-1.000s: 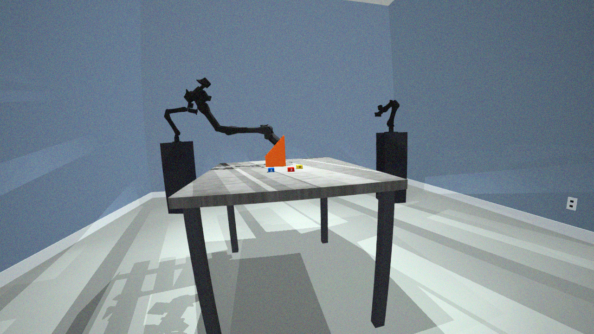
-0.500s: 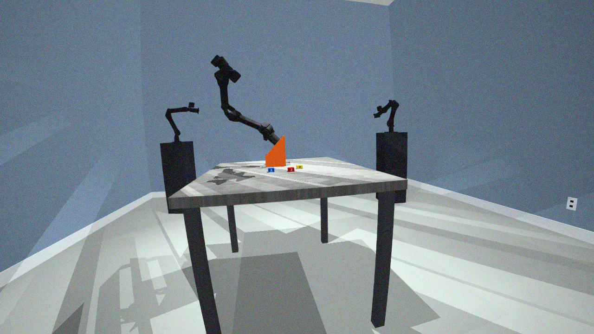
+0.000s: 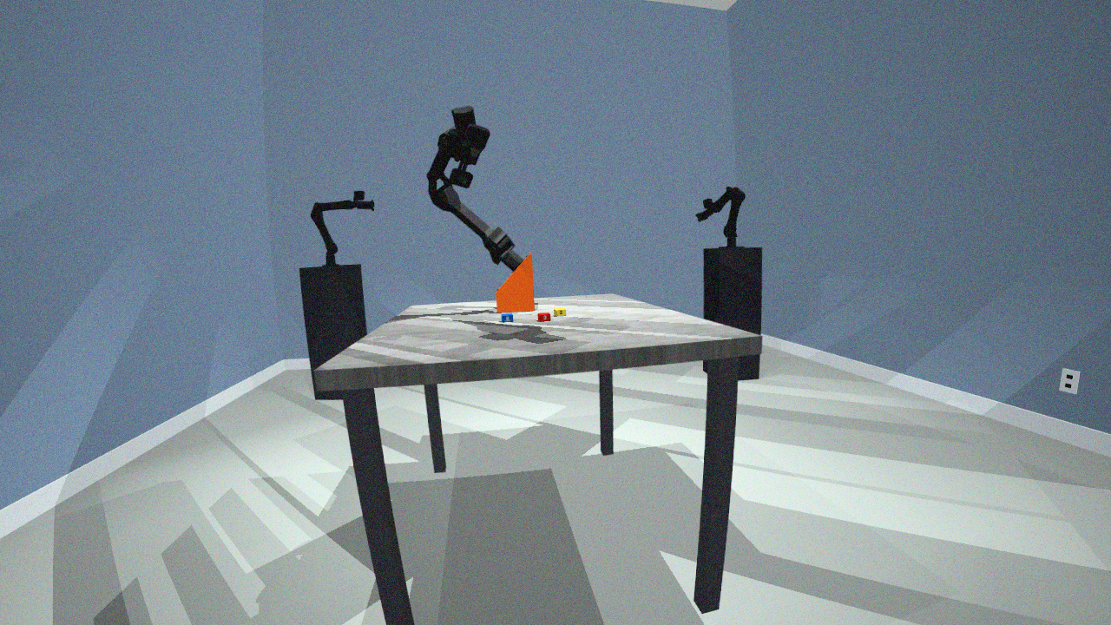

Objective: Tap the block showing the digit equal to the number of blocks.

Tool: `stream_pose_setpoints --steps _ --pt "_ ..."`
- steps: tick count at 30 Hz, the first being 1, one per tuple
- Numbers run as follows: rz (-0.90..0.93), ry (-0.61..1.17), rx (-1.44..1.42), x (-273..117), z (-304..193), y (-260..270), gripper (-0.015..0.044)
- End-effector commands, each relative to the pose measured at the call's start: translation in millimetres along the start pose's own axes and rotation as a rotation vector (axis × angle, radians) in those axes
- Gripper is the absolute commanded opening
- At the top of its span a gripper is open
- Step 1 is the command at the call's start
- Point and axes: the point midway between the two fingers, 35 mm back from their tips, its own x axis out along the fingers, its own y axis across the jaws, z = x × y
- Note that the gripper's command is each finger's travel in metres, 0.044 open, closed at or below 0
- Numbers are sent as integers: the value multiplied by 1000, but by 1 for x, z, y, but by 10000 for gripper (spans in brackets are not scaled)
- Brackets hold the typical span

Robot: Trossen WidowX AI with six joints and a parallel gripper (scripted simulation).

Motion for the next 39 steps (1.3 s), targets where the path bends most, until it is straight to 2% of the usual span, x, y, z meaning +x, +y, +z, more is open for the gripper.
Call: stream_pose_setpoints --steps 1,8,15,39 --pt "-167 100 -296 53 -39 -32 400" --pt "-392 378 -748 119 -102 -108 400" --pt "-513 762 -1109 146 -159 -197 400" --pt "-514 764 -1111 146 -159 -197 400"
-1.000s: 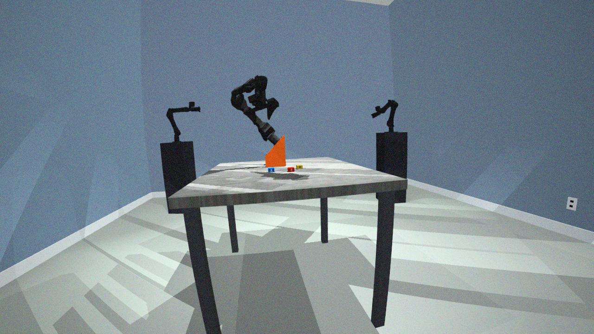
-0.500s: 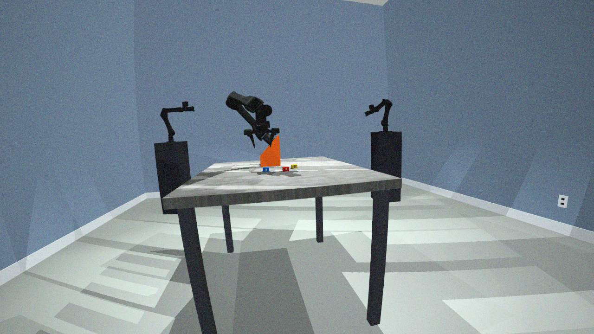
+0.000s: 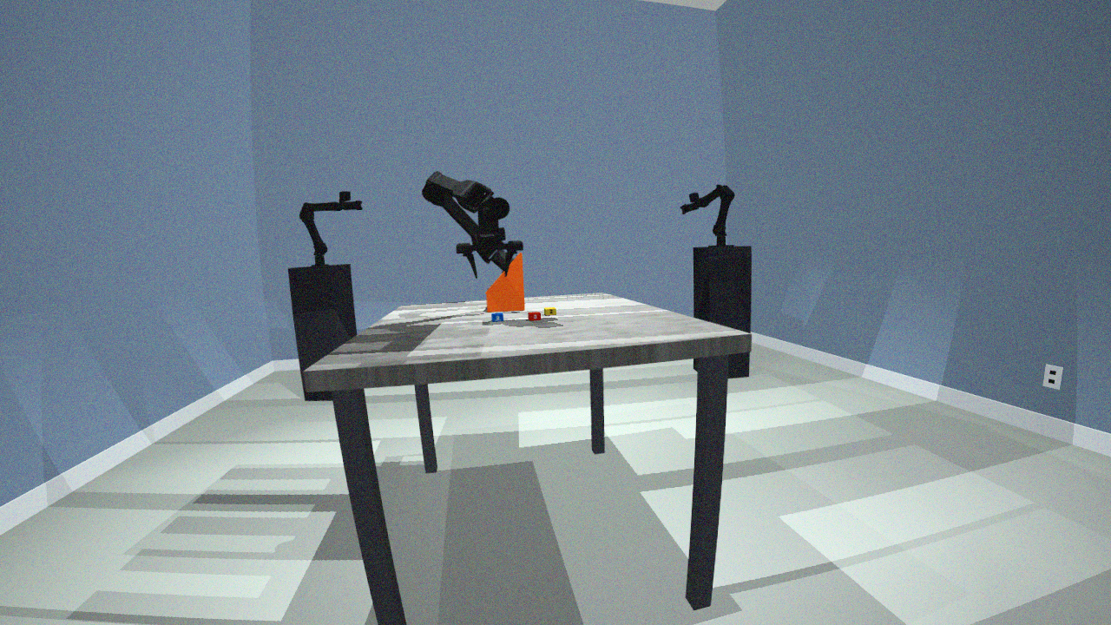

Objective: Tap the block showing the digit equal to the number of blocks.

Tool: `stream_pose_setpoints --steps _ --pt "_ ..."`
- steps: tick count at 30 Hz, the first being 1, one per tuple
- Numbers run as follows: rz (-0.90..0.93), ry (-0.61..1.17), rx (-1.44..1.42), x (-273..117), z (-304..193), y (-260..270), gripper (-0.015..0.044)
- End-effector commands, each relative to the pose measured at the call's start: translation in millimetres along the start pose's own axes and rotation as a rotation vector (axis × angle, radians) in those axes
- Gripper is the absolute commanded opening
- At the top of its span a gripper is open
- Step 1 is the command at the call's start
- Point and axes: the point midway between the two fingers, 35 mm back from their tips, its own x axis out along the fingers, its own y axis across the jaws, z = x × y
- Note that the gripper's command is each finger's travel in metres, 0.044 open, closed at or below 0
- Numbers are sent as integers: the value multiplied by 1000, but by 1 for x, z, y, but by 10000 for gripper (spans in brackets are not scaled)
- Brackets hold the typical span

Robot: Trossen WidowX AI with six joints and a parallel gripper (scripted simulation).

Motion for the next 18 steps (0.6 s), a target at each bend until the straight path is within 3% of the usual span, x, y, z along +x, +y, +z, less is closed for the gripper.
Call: stream_pose_setpoints --steps 1,5,14,18 --pt "2 5 -6 1 -1 0 400" --pt "10 6 -24 0 -3 16 400" --pt "24 9 -36 -3 -50 146 400" --pt "14 6 -9 -2 -66 170 400"
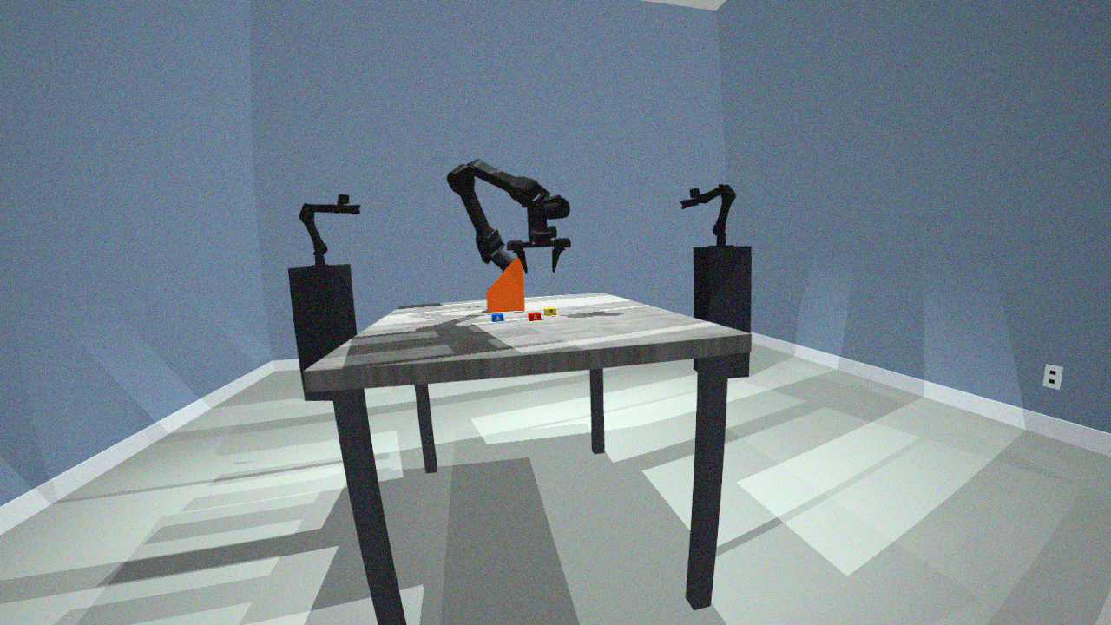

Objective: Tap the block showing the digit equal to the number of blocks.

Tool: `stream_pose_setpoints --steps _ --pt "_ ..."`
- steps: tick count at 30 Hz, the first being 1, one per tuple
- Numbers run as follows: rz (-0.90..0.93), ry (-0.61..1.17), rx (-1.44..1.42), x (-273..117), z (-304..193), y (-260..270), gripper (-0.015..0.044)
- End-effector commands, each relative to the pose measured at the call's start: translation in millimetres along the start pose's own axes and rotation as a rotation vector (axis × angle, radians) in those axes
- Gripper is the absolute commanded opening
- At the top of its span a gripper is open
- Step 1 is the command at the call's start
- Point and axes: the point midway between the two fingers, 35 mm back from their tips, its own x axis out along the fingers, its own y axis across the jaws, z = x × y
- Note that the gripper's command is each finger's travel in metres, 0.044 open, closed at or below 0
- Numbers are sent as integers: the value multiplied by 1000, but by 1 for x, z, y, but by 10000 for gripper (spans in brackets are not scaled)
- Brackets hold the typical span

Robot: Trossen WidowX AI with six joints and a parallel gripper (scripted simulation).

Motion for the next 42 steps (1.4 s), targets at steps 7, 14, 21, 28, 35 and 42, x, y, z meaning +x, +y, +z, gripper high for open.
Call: stream_pose_setpoints --steps 7,14,21,28,35,42 --pt "-9 7 34 4 -14 20 400" --pt "-9 7 34 4 -14 20 400" --pt "-9 7 34 4 -14 20 400" --pt "-8 3 36 3 65 -17 400" --pt "-14 3 38 4 84 -32 400" --pt "-14 3 38 4 84 -32 400"
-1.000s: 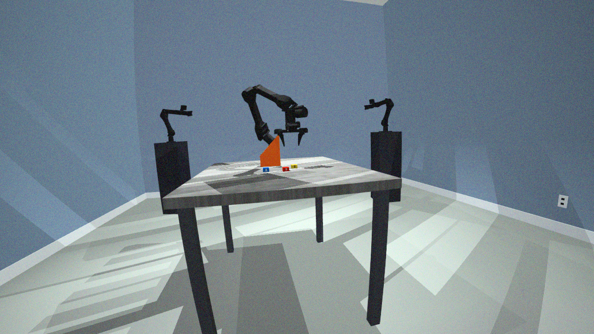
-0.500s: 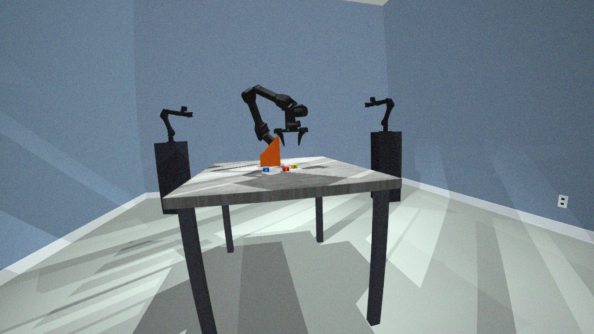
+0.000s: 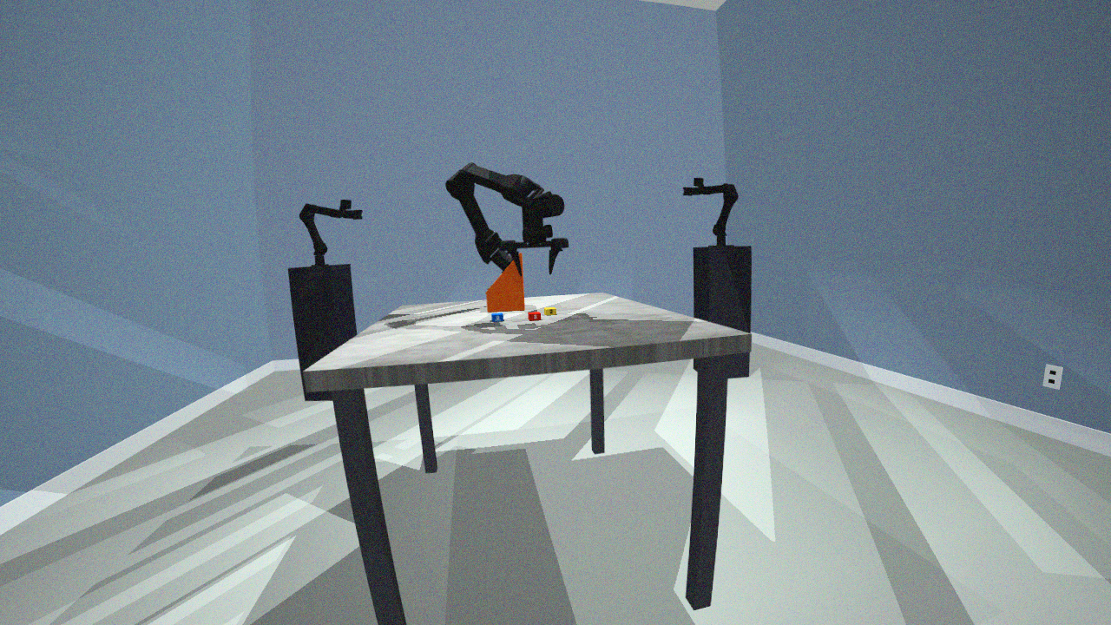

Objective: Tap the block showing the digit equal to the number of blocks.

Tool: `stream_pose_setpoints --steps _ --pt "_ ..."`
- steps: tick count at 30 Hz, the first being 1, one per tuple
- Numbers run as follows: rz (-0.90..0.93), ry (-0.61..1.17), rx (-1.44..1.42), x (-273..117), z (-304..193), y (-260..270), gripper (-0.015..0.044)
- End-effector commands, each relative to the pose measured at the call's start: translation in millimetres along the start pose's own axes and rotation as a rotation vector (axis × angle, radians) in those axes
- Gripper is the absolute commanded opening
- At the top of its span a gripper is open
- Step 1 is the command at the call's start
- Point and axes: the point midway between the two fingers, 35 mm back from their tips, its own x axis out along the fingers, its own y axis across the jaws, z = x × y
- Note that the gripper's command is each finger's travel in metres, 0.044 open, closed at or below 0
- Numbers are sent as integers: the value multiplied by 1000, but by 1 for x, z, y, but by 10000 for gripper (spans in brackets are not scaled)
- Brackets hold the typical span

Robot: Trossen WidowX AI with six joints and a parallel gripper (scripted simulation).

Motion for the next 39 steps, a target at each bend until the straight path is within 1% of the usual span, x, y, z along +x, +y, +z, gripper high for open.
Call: stream_pose_setpoints --steps 1,13,15,18,19,27,28,39 --pt "-5 4 -5 2 1 -1 400" --pt "-5 4 -5 2 1 -1 400" --pt "-4 4 -5 15 2 -1 348" --pt "-7 4 -5 70 2 -2 269" --pt "-9 4 -5 80 0 -3 242" --pt "-9 4 -5 83 0 -3 33" --pt "-9 4 -5 83 0 -3 20" --pt "-9 4 -5 84 0 -3 20"
